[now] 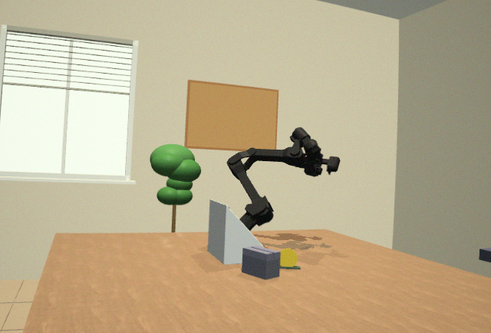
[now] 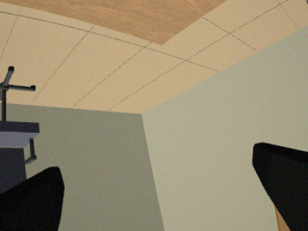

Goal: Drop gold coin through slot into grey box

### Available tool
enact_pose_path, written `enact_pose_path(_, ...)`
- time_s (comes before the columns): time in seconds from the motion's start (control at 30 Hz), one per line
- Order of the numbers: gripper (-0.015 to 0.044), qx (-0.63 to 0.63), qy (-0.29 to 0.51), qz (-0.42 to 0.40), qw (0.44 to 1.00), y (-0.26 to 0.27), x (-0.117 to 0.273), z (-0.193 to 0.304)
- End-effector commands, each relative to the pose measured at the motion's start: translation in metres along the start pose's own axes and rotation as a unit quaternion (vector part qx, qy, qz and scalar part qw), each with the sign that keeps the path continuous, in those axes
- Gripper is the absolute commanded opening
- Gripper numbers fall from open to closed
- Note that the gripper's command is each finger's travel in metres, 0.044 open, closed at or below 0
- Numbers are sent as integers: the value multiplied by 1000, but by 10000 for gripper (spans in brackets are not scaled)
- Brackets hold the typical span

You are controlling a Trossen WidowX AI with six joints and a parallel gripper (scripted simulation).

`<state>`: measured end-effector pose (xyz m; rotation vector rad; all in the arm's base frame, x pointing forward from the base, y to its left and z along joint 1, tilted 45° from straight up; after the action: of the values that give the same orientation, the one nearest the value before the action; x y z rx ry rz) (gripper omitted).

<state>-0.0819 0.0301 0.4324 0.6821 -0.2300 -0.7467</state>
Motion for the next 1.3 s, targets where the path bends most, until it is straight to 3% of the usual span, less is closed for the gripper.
enact_pose_path(0.0,374,-3,0,-1,1000,1,0,-1)
enact_pose_path(0.27,164,-172,-4,-88,981,51,3,-43)
enact_pose_path(0.43,161,-343,-9,-189,920,89,17,-89)
enact_pose_path(0.73,161,-493,4,-317,810,129,50,-141)
enact_pose_path(0.97,161,-644,14,-435,630,142,99,-205)
enact_pose_path(1.27,161,-785,59,-557,263,108,181,-284)
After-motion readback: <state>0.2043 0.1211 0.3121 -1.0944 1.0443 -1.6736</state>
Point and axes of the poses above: the point midway between the two fingers, 35 mm back from their tips, its own x axis back along the fingers, its own y axis across the jaws, z = x × y, the point moved 7 cm from there along x, back along the fingers, and after that the axes turned 15 degrees about x, right-handed, at the moved point
